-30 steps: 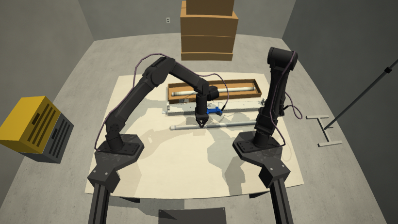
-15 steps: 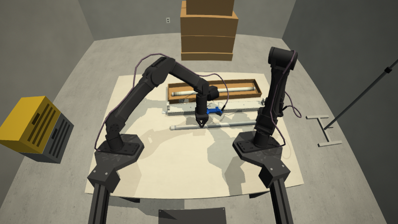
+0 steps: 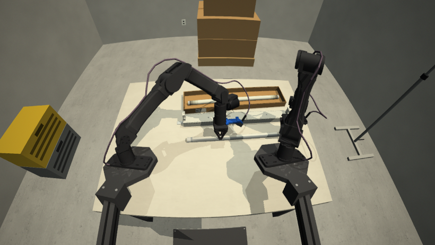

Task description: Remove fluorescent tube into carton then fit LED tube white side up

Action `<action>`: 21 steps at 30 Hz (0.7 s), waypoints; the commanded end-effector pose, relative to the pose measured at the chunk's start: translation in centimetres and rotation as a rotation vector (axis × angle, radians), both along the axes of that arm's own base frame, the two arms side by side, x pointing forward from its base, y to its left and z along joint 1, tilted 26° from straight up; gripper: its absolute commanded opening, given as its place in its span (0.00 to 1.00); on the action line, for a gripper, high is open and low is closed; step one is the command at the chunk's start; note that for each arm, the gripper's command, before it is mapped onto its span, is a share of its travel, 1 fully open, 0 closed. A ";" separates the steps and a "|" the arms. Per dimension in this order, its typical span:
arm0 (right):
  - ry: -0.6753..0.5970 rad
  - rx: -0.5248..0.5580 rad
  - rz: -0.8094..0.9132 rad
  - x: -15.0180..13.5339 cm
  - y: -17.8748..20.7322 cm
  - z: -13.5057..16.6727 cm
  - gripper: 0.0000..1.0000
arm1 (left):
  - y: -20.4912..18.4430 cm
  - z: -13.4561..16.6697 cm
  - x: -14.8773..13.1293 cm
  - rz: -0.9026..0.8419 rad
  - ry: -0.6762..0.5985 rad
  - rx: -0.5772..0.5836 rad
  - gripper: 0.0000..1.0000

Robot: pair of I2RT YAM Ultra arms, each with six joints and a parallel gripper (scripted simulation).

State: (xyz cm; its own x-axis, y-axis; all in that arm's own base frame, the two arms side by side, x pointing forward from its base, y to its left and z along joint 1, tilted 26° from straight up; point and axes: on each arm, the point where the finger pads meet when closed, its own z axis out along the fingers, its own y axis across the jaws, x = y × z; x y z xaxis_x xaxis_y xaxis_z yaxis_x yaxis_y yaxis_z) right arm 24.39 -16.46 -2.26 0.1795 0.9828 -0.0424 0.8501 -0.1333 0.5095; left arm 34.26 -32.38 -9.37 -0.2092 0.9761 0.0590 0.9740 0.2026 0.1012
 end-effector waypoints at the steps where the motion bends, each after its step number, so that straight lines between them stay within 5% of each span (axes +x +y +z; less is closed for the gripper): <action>1: 0.202 0.059 -0.053 -1.2 0.2 -0.9 0.49 | -2.2 1.9 0.4 -0.032 -0.033 -0.049 0.11; 3: 0.202 0.059 -0.053 -1.2 0.2 -0.9 0.49 | -2.2 1.9 0.4 -0.032 -0.033 -0.049 0.11; 8: 0.430 0.072 -0.060 -1.7 0.7 0.2 0.49 | -2.2 1.9 0.4 -0.032 -0.033 -0.049 0.11; 10: 0.301 0.052 -0.034 0.6 0.0 0.3 0.49 | -2.2 1.9 0.4 -0.032 -0.033 -0.049 0.11; 21: 0.550 0.040 -0.046 -0.6 0.7 2.0 0.49 | -2.2 1.9 0.4 -0.032 -0.033 -0.049 0.11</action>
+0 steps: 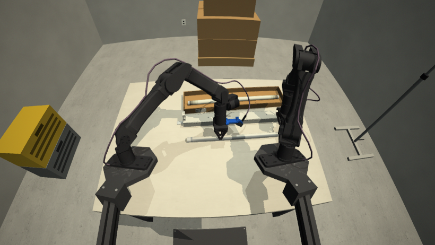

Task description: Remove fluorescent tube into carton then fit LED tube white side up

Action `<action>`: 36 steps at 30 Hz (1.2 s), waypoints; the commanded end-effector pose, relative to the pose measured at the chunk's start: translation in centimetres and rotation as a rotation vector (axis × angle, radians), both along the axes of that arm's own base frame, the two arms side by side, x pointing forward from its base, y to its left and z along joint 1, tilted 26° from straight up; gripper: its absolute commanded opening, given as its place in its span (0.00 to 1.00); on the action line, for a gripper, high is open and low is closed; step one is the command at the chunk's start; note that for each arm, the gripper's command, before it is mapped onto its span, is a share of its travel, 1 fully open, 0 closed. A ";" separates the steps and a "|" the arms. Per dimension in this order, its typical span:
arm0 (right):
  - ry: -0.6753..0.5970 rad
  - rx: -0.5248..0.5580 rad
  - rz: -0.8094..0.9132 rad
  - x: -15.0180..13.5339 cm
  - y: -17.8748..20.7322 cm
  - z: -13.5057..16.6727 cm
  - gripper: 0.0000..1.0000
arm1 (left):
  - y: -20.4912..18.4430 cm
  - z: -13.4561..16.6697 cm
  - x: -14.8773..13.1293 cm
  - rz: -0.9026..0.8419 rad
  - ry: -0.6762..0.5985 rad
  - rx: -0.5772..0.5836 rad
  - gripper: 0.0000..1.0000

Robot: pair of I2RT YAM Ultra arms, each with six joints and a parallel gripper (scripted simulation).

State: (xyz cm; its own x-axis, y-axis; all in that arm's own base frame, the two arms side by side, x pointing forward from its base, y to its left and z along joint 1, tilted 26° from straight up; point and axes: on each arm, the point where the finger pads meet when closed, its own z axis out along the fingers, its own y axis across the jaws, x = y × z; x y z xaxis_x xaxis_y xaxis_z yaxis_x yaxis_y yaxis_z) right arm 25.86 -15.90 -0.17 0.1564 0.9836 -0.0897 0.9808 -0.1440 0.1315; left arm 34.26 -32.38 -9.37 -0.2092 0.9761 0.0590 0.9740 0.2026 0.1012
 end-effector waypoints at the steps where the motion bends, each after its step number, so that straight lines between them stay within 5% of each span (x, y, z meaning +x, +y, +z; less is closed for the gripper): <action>1: 0.143 0.007 -0.034 -1.7 0.2 0.1 0.49 | -2.2 1.9 0.4 -0.032 -0.033 -0.049 0.11; 7: -0.033 -0.031 -0.011 2.1 -0.8 1.9 0.49 | -2.2 1.9 0.4 -0.032 -0.033 -0.049 0.11; 14: 0.054 0.003 -0.035 -0.4 -0.4 -1.1 0.49 | -2.2 1.9 0.4 -0.032 -0.033 -0.049 0.11; 36: 0.035 -0.012 -0.021 0.2 -1.0 -4.8 0.49 | -2.2 1.9 0.4 -0.032 -0.033 -0.049 0.11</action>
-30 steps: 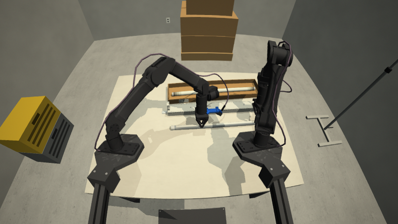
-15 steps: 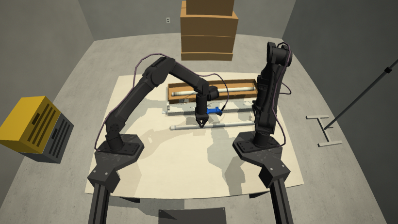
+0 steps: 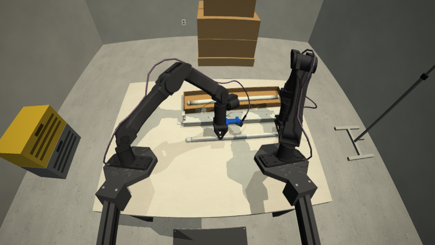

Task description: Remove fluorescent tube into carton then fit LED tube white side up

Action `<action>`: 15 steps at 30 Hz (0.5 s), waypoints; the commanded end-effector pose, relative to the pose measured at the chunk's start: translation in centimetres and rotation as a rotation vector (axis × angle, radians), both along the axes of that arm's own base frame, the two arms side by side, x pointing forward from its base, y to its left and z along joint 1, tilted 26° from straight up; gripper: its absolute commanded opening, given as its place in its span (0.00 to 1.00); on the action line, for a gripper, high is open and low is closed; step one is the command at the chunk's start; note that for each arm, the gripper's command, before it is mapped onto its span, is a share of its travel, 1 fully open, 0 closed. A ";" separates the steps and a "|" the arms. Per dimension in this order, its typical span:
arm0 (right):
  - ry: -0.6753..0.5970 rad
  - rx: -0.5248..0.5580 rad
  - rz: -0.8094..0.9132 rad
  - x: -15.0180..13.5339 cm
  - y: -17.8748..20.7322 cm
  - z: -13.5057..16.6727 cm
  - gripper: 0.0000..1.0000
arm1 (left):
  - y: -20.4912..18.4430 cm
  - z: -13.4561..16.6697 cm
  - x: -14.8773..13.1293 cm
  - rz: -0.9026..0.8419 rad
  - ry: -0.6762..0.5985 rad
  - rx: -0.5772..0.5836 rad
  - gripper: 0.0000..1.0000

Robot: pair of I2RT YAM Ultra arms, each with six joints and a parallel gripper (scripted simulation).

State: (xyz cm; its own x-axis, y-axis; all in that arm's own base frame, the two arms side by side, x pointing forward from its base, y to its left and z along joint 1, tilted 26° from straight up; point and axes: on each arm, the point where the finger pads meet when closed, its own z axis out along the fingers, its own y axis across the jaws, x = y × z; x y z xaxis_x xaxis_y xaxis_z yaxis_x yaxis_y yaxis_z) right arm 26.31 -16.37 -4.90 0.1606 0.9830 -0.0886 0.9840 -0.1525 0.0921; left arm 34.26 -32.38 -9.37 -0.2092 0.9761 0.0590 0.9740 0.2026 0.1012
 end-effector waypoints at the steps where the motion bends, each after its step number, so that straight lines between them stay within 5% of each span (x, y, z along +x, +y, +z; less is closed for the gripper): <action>1: -0.025 -0.032 -0.012 0.1 -0.7 0.5 0.49 | -2.2 1.9 0.4 -0.032 -0.033 -0.049 0.11; 2: -0.029 -0.034 -0.014 0.1 -0.8 0.6 0.11 | -2.2 1.9 0.4 -0.032 -0.033 -0.049 0.11; 15: -0.012 -0.024 -0.014 -0.1 -0.6 0.0 0.11 | -2.1 1.9 0.3 -0.032 -0.030 -0.046 0.11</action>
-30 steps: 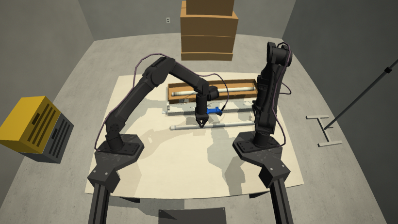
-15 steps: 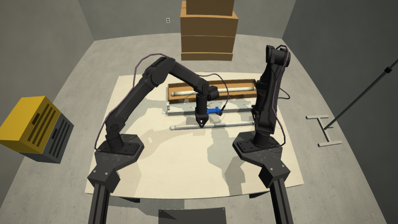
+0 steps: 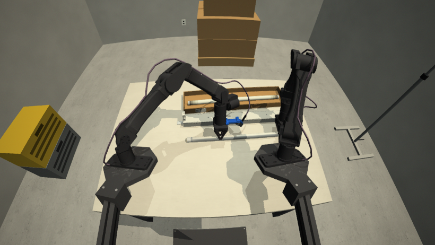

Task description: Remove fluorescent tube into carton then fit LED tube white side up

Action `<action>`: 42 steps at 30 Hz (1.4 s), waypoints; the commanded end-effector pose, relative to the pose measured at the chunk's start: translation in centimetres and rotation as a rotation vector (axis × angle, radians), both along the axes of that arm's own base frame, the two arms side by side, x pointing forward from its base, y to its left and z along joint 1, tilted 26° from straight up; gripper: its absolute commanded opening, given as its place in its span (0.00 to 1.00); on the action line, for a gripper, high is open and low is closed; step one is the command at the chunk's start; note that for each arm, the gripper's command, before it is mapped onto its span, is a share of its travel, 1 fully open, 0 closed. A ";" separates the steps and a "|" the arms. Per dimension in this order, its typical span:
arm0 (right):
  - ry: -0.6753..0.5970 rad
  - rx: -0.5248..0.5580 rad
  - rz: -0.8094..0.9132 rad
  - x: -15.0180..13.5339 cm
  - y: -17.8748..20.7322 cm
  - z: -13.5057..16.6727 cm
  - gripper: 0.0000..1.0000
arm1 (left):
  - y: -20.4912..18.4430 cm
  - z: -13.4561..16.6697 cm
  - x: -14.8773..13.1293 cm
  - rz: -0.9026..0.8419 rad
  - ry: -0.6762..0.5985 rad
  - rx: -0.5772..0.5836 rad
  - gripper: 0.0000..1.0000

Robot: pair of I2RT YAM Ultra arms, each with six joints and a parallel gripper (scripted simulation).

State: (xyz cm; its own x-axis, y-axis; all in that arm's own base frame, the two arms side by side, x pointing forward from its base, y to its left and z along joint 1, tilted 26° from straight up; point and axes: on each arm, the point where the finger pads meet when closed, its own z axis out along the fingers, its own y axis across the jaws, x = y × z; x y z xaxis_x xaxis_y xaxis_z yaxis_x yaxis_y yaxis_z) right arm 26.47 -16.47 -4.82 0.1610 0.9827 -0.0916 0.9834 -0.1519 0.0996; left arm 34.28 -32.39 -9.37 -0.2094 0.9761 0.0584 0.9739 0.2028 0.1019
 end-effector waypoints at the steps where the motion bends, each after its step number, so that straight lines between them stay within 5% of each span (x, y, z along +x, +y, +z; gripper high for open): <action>1: -0.005 -0.020 -0.015 -0.3 -0.5 -0.1 0.11 | -2.1 1.9 0.3 -0.032 -0.029 -0.045 0.11; 42: -0.020 -0.038 0.000 0.5 -0.8 2.3 0.11 | -1.3 2.7 -1.2 -0.017 -0.008 -0.024 0.11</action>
State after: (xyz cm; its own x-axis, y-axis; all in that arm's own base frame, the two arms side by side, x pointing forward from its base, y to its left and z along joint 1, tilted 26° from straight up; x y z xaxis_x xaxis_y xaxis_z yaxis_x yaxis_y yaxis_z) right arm 26.32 -16.31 -4.08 0.1574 0.9832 -0.0924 0.9839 -0.1481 0.1002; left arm 34.02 -32.42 -8.82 -0.2146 0.9750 0.0568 0.9728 0.2082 0.1019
